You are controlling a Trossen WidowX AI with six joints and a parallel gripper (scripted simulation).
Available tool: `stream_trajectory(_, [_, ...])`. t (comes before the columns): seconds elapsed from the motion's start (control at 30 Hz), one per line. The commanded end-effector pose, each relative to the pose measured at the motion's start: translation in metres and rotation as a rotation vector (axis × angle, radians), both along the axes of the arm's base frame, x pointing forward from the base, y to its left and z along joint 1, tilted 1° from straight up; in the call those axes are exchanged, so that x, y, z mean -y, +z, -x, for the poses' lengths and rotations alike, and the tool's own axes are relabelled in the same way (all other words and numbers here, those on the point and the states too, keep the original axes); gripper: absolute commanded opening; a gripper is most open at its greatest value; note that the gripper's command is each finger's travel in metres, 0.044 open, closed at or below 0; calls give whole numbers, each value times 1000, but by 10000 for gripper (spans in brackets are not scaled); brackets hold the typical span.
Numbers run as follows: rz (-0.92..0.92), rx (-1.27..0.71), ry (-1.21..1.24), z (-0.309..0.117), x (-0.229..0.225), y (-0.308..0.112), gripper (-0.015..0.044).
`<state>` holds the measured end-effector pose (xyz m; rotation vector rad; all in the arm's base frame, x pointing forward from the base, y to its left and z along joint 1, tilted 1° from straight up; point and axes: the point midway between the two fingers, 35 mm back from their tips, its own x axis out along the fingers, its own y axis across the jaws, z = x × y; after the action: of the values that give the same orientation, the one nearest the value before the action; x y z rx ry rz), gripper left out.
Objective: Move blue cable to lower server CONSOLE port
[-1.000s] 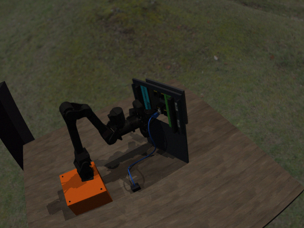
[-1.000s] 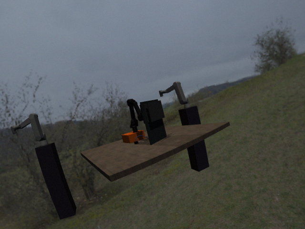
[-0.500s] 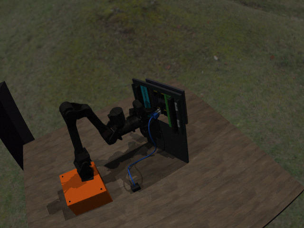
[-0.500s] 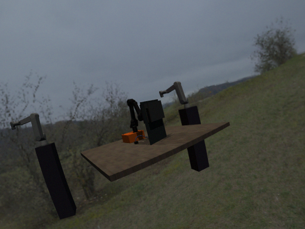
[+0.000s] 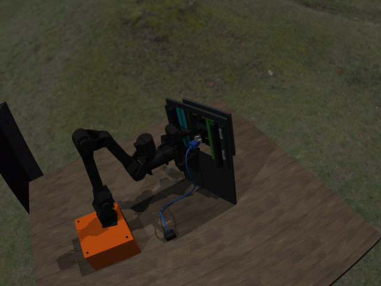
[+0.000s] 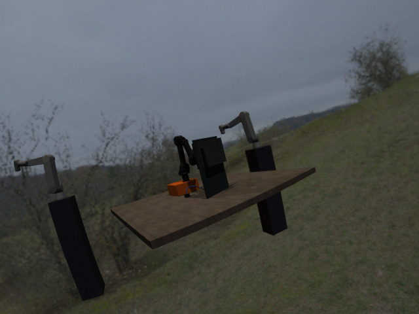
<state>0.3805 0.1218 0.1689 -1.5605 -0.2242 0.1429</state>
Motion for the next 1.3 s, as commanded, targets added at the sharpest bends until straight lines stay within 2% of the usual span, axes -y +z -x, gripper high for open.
stream_trajectory(0.0, [3,-8,0,3,2,0,440])
stream_trajectory(1.27, [4,-9,0,16,18,14,440])
